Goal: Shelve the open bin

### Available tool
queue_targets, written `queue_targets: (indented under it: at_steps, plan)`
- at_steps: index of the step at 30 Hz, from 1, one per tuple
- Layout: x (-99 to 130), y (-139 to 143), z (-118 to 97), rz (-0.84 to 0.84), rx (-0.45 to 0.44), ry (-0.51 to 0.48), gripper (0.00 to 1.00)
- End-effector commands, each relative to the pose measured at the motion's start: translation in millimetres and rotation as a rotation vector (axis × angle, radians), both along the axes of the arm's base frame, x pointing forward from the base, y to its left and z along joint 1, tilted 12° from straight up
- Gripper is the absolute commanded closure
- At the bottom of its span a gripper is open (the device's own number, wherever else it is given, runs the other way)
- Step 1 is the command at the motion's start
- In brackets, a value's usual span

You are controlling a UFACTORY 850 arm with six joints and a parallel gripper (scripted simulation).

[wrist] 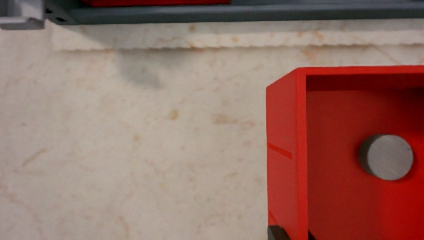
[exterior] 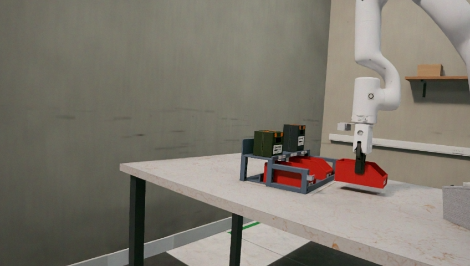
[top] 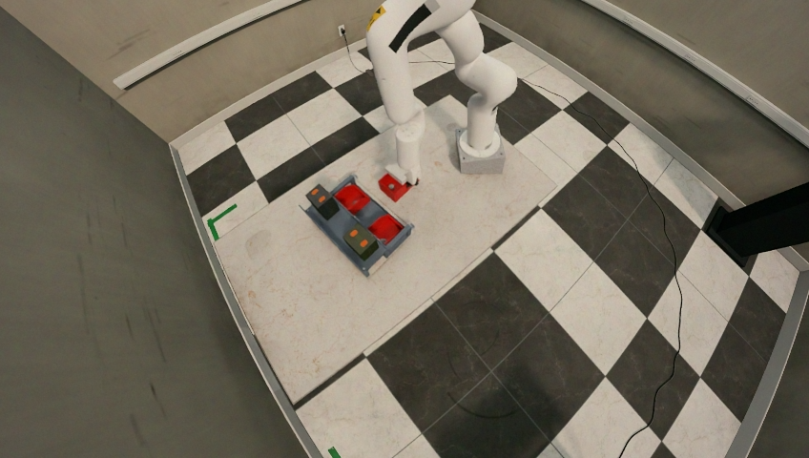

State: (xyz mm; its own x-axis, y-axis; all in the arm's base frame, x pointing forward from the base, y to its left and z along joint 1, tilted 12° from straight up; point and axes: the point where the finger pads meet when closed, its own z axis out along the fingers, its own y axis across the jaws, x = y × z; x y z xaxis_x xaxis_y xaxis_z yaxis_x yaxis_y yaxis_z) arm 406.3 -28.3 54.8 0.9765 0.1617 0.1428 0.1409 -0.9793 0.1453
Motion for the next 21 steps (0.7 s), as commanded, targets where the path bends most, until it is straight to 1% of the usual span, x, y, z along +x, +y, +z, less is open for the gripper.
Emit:
queue_targets:
  at_steps: [1,10,15,21]
  plan:
    - [0.7,3.4,-0.3,-0.001,0.000,-0.003,1.00]
    - [0.7,3.4,-0.3,-0.001,0.000,-0.003,1.00]
    - [-0.1,15.2,-2.5,-0.001,0.000,-0.003,1.00]
    - [-0.1,15.2,-2.5,-0.001,0.000,-0.003,1.00]
